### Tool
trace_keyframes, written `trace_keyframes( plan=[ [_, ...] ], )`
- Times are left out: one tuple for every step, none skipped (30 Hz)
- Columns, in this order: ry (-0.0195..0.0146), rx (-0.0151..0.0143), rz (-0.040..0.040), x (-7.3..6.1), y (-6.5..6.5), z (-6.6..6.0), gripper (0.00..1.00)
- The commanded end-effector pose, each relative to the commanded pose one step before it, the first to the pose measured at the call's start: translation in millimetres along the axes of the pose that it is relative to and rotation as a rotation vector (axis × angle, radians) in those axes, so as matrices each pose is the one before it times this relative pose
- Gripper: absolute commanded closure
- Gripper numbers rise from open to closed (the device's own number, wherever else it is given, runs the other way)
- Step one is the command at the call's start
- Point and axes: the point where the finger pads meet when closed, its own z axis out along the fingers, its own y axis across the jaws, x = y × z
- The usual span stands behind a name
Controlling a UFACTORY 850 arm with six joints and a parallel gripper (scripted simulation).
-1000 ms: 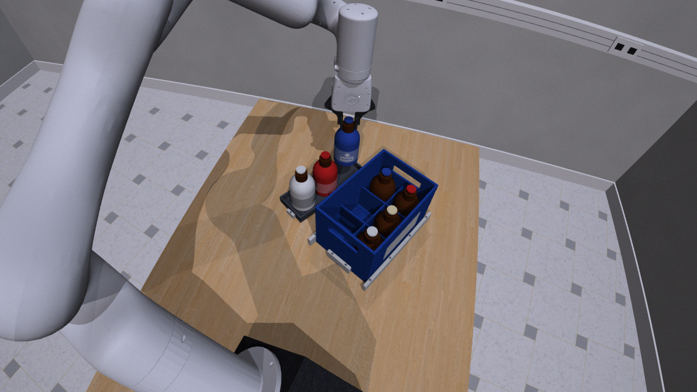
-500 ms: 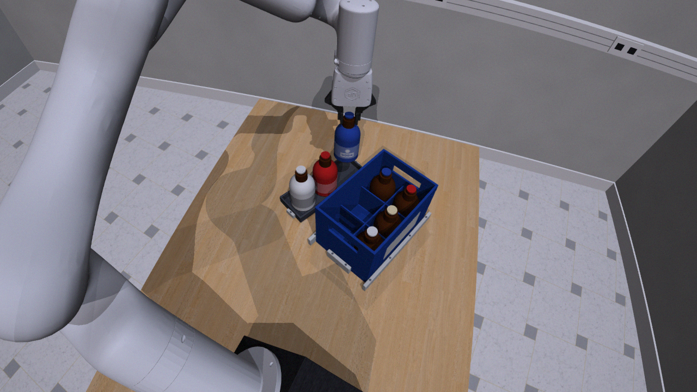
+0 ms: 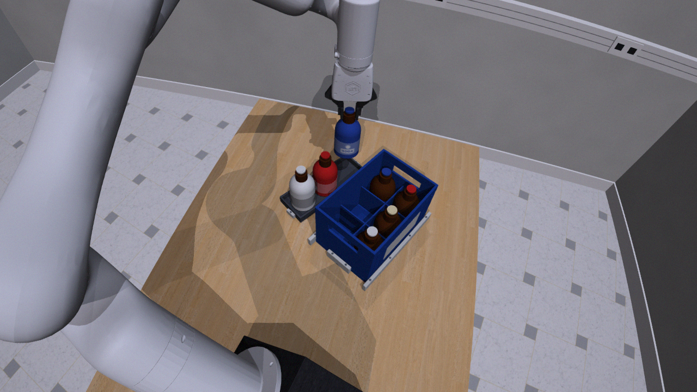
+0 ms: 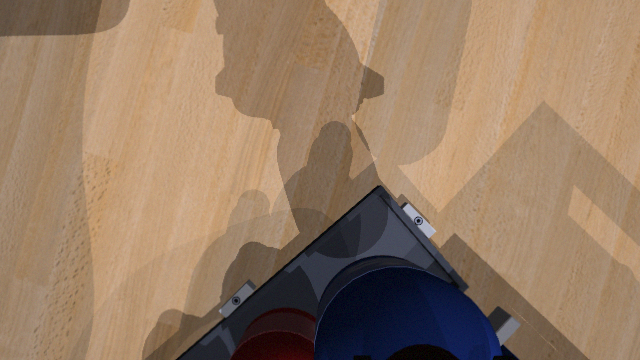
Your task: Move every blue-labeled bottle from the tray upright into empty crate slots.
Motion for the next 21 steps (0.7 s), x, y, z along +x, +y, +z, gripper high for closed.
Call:
trace_keyframes(
  plan=[
    [0.00201, -0.00139, -0.00085, 0.93, 0.17, -9.45, 1.00],
    [0.00000, 0.00000, 0.00000, 0.01, 0.00, -1.25, 1.00],
    [0.00000, 0.00000, 0.00000, 0.01, 0.00, -1.25, 1.00],
    [0.00000, 0.00000, 0.00000, 0.01, 0.00, -1.23, 1.00],
    [0.00000, 0.00000, 0.00000, 0.01, 0.00, -1.22, 1.00],
    [0.00000, 0.00000, 0.00000, 0.00, 0.00, 0.00, 1.00],
    [0.00000, 0.00000, 0.00000, 0.00, 0.00, 0.00, 1.00],
    [0.00000, 0.00000, 0.00000, 0.01, 0.00, -1.22, 1.00],
    [0.00000, 0.00000, 0.00000, 0.01, 0.00, -1.21, 1.00],
    [0.00000, 0.00000, 0.00000, 0.01, 0.00, -1.19, 1.00],
    [0.00000, 0.00000, 0.00000, 0.01, 0.00, -1.18, 1.00],
    [0.00000, 0.00000, 0.00000, 0.01, 0.00, -1.17, 1.00],
    [0.00000, 0.00000, 0.00000, 0.01, 0.00, -1.17, 1.00],
    [0.00000, 0.00000, 0.00000, 0.01, 0.00, -1.15, 1.00],
    [0.00000, 0.00000, 0.00000, 0.01, 0.00, -1.14, 1.00],
    [0.00000, 0.00000, 0.00000, 0.01, 0.00, -1.13, 1.00],
    [0.00000, 0.00000, 0.00000, 0.01, 0.00, -1.12, 1.00],
    [0.00000, 0.00000, 0.00000, 0.01, 0.00, -1.11, 1.00],
    [0.00000, 0.00000, 0.00000, 0.01, 0.00, -1.09, 1.00],
    [0.00000, 0.00000, 0.00000, 0.01, 0.00, -1.09, 1.00],
    [0.00000, 0.00000, 0.00000, 0.01, 0.00, -1.08, 1.00]
  ],
)
